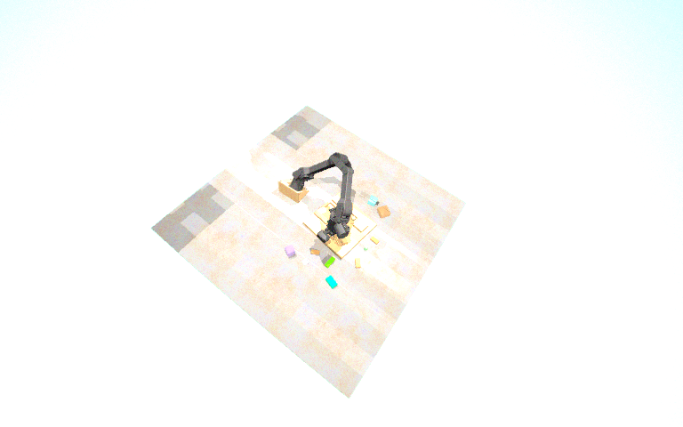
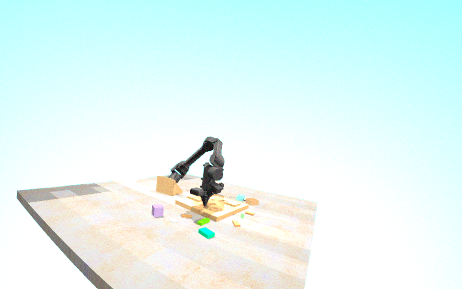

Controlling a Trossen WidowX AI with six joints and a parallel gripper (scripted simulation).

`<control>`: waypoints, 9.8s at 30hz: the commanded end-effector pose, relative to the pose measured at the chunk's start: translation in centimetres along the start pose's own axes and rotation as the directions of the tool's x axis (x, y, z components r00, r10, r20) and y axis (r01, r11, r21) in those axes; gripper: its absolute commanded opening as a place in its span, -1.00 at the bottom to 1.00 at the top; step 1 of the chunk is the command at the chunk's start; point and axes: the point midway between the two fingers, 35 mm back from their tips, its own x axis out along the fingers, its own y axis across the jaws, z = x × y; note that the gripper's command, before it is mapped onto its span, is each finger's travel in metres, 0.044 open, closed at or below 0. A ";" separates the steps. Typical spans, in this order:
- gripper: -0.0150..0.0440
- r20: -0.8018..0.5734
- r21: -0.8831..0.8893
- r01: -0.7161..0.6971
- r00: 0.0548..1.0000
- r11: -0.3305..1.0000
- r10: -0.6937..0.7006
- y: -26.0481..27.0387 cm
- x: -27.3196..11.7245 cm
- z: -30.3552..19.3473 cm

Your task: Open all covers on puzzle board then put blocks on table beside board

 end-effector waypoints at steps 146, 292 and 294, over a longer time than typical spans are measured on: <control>-0.49 -0.004 -0.994 -0.004 1.000 -0.105 0.009 11.0 -6.5 -6.6; -0.14 -0.011 -0.537 0.005 1.000 -0.844 0.013 11.7 -1.2 -12.9; 0.00 -0.010 -0.514 0.004 1.000 -0.858 0.011 11.7 -2.1 -12.8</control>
